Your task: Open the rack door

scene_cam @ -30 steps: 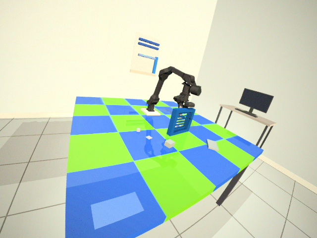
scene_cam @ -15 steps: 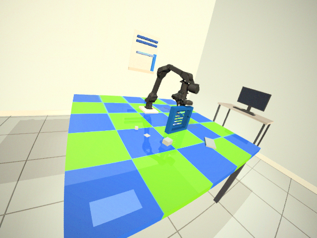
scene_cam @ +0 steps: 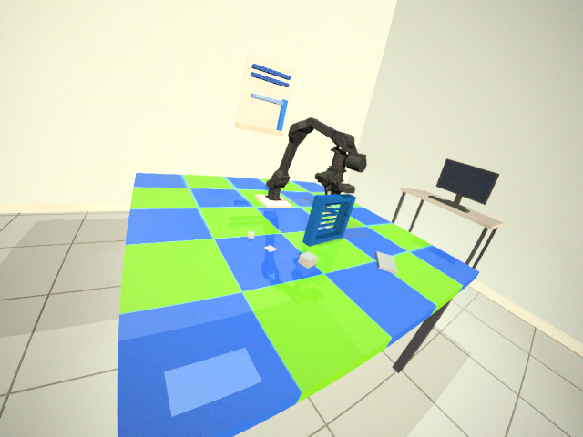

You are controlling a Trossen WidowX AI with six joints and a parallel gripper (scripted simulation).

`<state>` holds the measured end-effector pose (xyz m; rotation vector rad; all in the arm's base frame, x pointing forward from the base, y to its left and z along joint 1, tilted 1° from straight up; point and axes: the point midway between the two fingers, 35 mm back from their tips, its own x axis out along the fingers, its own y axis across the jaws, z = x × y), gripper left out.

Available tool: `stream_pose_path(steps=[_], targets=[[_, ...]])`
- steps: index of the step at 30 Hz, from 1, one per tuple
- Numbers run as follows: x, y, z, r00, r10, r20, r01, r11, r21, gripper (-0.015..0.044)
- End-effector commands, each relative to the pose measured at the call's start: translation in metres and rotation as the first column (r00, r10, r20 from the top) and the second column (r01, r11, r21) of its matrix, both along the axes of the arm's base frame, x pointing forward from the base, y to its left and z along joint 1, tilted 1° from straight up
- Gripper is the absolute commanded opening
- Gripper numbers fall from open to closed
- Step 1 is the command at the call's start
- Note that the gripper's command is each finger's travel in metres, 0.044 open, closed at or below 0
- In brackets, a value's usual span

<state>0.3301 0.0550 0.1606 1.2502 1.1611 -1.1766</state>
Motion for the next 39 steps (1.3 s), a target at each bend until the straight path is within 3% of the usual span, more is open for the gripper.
stream_pose_path(steps=[1,18,39], targets=[[-0.003,-0.003,-0.001,0.998,0.062,-0.005,-0.062,0.998,-0.008,0.0009],[-0.019,-0.013,-0.002,0.922,0.387,-0.011,-0.387,0.922,-0.025,0.0009],[-0.047,-0.040,-0.003,0.731,0.682,-0.025,-0.682,0.730,-0.041,0.0009]])
